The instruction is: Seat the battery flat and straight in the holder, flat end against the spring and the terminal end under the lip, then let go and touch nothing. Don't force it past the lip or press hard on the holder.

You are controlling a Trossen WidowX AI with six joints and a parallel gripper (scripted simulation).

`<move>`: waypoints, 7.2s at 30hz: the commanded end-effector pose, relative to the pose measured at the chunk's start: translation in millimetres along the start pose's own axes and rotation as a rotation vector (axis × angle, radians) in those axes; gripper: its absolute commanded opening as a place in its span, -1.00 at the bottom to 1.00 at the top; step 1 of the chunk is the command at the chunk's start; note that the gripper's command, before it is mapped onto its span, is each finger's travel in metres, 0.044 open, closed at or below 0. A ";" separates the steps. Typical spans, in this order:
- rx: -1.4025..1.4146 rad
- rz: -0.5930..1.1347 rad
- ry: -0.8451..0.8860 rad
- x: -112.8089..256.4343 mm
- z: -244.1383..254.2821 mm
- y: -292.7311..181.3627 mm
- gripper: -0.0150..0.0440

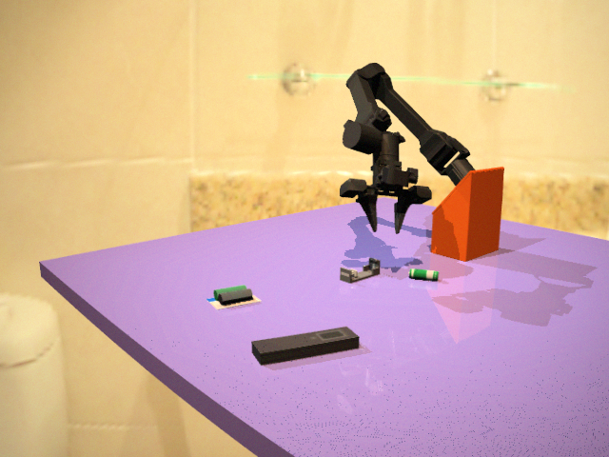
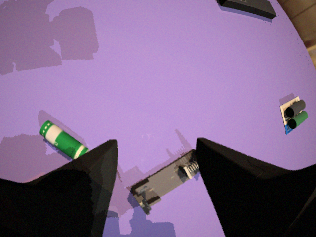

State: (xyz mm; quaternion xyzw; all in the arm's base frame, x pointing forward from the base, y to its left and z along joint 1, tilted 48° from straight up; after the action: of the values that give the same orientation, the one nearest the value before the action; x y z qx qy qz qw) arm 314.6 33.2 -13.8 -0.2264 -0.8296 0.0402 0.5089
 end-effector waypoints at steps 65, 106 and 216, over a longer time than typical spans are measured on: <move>0.964 0.339 0.282 -85.0 97.2 -31.4 -0.27; -0.790 0.416 -0.075 -19.6 -21.6 -32.2 -0.27; -1.121 0.907 0.096 -73.6 -53.8 -57.3 -0.27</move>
State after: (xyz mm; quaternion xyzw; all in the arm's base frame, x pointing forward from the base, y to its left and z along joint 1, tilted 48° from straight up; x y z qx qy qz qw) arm 367.2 -57.6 -30.6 -0.7764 -0.5273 -0.1909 0.2876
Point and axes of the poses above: the point midway between the two fingers, 35 mm back from their tips, its own x axis back along the fingers, its own z axis across the jaws, y = z × x, the point moved 1 cm from there along x, back along the fingers, and after that the axes turned 6 degrees about -x, right-handed, at the moved point
